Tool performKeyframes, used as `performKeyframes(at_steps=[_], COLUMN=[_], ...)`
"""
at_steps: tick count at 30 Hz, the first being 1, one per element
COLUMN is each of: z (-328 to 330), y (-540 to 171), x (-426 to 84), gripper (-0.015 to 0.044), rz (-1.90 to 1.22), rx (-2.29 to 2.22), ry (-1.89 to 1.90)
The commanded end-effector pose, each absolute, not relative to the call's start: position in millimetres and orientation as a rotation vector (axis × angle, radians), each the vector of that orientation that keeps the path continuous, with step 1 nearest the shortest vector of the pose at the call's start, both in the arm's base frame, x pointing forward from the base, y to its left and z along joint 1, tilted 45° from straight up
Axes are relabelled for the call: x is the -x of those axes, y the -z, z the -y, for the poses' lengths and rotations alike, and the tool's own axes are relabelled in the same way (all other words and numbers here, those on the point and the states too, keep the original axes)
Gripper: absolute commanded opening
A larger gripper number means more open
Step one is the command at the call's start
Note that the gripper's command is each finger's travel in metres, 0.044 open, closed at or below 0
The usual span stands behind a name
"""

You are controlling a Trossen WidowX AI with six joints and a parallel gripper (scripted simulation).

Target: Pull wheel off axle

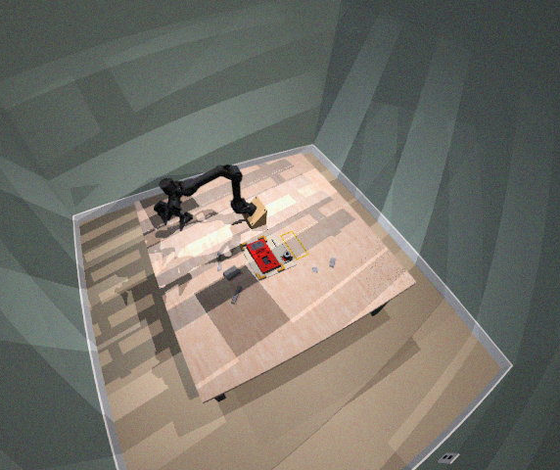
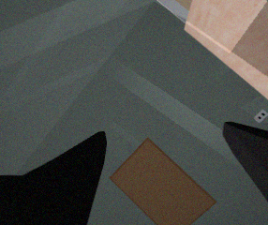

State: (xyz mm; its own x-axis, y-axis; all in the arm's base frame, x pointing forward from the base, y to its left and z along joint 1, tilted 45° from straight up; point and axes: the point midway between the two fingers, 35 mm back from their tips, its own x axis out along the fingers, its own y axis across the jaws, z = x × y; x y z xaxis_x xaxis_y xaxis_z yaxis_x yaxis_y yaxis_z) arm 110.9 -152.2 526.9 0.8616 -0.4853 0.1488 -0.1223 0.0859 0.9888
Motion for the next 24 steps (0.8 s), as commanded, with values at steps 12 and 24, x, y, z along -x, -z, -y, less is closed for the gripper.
performKeyframes(at_steps=[12, 24], z=[223.6, 277.6], y=[-497.9, -425.0], x=[-146.9, -223.7], gripper=[0.03, 0.03], rz=[0.464, 0.28], rx=[-1.613, -1.729], ry=[0.287, 0.471])
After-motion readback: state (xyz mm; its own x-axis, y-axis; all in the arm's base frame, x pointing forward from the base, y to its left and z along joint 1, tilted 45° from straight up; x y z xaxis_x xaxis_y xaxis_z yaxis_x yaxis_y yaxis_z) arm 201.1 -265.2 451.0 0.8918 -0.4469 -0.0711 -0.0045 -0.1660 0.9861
